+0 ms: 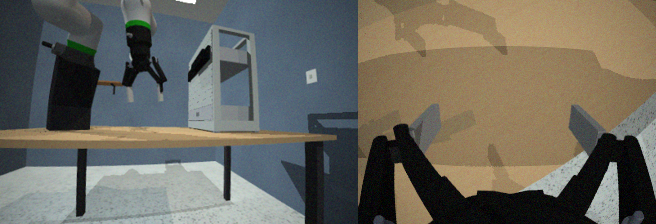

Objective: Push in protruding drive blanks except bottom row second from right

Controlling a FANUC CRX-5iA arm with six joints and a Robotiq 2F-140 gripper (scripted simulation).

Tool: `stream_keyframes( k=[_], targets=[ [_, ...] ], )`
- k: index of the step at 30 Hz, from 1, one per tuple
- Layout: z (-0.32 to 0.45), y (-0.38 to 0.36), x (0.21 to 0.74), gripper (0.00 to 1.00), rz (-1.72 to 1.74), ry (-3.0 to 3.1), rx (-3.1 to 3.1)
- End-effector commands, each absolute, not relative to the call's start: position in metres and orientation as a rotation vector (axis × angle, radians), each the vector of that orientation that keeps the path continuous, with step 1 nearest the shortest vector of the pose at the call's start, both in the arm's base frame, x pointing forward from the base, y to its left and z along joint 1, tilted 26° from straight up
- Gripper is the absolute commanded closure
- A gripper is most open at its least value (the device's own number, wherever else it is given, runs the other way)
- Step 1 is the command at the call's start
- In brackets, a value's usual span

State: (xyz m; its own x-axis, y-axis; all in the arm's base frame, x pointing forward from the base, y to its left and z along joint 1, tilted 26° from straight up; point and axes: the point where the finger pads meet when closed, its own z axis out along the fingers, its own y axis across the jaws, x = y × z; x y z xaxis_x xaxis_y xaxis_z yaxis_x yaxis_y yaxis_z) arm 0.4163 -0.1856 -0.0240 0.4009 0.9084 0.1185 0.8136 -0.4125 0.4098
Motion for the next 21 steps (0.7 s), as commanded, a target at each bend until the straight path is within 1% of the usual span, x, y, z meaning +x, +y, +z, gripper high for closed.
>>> stream_keyframes(
  k=[1, 3, 17, 21],
  targets=[
    [-0.025, -0.165, 0.436, 0.00, 0.570, 1.425, 2.411],
    [-0.025, -0.165, 0.436, 0.00, 0.570, 1.425, 2.411],
    [-0.016, -0.069, 0.509, 0.00, 1.016, 1.020, 2.580],
    [-0.013, -0.054, 0.518, 0.00, 1.086, 0.949, 2.606]
  ],
)
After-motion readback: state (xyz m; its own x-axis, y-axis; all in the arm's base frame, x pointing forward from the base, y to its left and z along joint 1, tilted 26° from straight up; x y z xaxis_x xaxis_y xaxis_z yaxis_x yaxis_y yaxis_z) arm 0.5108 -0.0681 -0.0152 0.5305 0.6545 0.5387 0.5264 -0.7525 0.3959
